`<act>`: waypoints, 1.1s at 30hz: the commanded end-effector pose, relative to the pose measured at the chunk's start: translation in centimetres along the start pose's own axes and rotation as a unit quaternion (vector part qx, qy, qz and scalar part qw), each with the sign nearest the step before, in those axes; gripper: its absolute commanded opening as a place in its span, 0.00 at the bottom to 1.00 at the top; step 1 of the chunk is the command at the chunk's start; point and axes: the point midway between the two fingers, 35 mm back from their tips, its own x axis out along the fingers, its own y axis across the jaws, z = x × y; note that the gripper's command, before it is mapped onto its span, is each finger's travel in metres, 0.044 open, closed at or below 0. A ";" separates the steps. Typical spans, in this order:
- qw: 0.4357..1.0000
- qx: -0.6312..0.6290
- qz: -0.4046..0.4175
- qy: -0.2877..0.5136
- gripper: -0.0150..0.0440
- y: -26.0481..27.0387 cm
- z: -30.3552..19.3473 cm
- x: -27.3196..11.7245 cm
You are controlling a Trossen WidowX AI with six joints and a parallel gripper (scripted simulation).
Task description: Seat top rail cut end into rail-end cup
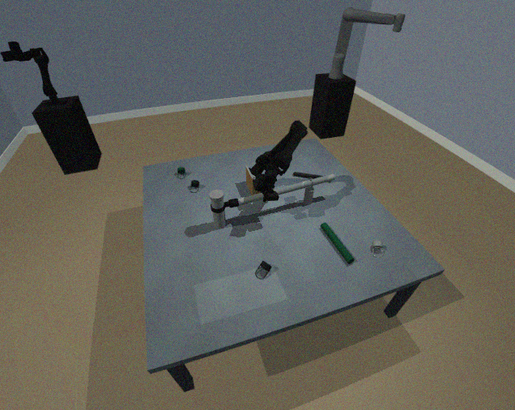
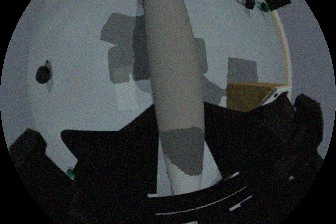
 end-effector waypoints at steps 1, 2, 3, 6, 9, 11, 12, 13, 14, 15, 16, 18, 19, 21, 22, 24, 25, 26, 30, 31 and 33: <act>1.000 -0.001 0.002 -0.005 0.25 0.2 0.3 -0.3; 1.000 -0.002 0.002 -0.005 0.25 0.2 0.3 -0.3; 1.000 -0.002 0.002 -0.005 0.25 0.2 0.3 -0.3; 1.000 -0.002 0.002 -0.005 0.25 0.2 0.3 -0.3; 1.000 -0.002 0.002 -0.005 0.25 0.2 0.4 -0.4; 1.000 -0.002 0.002 -0.005 0.25 0.3 0.4 -0.4; 1.000 -0.002 0.002 -0.005 0.25 0.3 0.4 -0.4; 1.000 -0.002 0.002 -0.005 0.25 0.3 0.4 -0.4; 1.000 -0.002 0.002 -0.005 0.25 0.3 0.4 -0.4; 1.000 -0.002 0.002 -0.005 0.25 0.3 0.5 -0.4; 1.000 -0.002 0.002 -0.005 0.25 0.3 0.5 -0.4; 1.000 -0.002 0.002 -0.005 0.25 0.3 0.5 -0.4; 1.000 -0.002 0.002 -0.005 0.25 0.3 0.5 -0.4; 1.000 -0.002 0.002 -0.005 0.25 0.3 0.5 -0.5; 1.000 -0.002 0.002 -0.005 0.25 0.3 0.6 -0.5; 1.000 -0.002 0.002 -0.005 0.25 0.3 0.6 -0.5; 1.000 -0.002 0.002 -0.005 0.25 0.4 0.6 -0.5; 1.000 -0.002 0.002 -0.005 0.25 0.4 0.6 -0.5; 1.000 -0.002 0.002 -0.005 0.25 0.4 0.7 -0.5; 1.000 -0.002 0.002 -0.005 0.25 0.4 0.7 -0.6; 1.000 -0.002 0.000 -0.003 0.25 0.3 0.5 -0.4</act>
